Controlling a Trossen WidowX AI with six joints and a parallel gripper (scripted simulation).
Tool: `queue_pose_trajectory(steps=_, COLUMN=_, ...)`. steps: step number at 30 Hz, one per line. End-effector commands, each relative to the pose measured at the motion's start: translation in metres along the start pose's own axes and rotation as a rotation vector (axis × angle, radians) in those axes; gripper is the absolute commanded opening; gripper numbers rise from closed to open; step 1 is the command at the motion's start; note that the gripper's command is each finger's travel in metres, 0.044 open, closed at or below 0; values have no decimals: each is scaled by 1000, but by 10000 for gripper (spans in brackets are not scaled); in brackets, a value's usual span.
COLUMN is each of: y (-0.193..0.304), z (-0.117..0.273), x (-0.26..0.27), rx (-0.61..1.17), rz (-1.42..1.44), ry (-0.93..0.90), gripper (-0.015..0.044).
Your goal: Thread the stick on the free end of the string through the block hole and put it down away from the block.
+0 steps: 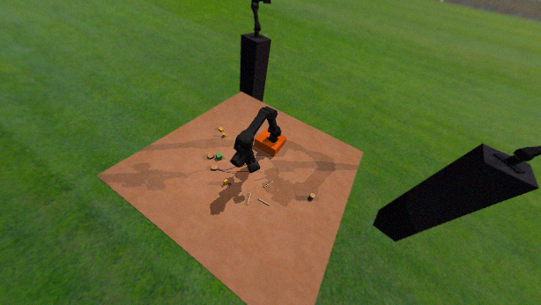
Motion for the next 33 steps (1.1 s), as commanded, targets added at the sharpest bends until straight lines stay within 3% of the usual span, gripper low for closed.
queue_pose_trajectory(steps=1, y=0, z=0, x=0, rx=-2, rz=-123, ry=7, gripper=0)
queue_pose_trajectory(steps=33, y=-1, z=1, x=4, rx=-27, rz=-1226, ry=12, gripper=0)
Point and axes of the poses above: the point midway between the two fingers, 35 mm back from their tips, its own z axis back along the fingers, its own x axis across the jaws, y = z × x, the point moved 5 cm from there along z, back along the fingers, and after that the axes turned 3 degrees about z, right-handed, at the moved point
